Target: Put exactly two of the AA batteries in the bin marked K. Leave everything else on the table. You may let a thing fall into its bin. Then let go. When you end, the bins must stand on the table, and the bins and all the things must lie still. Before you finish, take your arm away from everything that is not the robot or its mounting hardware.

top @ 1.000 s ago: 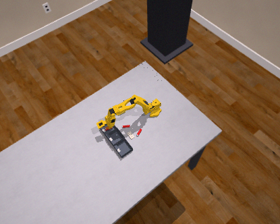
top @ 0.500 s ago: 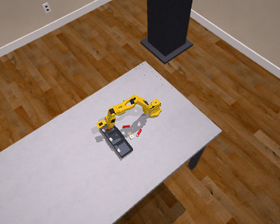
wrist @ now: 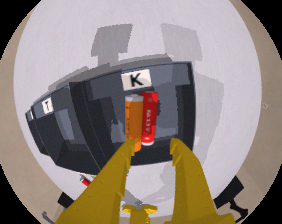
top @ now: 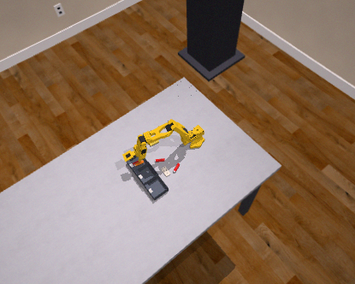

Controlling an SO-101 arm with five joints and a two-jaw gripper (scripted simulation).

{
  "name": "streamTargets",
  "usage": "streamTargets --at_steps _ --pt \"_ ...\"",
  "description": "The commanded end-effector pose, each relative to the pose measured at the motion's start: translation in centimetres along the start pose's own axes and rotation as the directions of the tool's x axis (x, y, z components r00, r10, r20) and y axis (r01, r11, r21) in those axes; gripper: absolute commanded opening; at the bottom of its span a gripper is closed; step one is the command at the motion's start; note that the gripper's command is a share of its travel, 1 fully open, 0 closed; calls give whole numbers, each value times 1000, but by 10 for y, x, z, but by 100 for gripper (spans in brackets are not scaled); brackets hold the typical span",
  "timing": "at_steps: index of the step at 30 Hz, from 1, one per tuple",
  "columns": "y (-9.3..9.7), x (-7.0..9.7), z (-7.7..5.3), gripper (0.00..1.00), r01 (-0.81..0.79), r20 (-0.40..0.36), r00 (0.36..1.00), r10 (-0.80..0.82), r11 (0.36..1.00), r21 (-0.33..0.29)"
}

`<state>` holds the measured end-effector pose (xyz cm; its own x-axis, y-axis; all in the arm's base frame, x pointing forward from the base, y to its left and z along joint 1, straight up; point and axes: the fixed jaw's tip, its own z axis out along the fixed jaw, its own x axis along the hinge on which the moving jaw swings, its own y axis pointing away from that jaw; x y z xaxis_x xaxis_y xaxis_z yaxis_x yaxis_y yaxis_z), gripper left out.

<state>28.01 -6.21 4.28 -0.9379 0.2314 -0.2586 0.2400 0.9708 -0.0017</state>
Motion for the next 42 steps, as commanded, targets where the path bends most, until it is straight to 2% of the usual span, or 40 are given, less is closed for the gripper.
streamTargets --at_steps 1,6,11,42 --pt "2 -14 -29 16 17 90 996 -16 1000 -2" --pt "2 -13 -42 16 17 90 996 -16 1000 -2" --pt "2 -12 -47 16 17 90 996 -16 1000 -2" --pt "2 -12 -48 16 17 90 996 -16 1000 -2"
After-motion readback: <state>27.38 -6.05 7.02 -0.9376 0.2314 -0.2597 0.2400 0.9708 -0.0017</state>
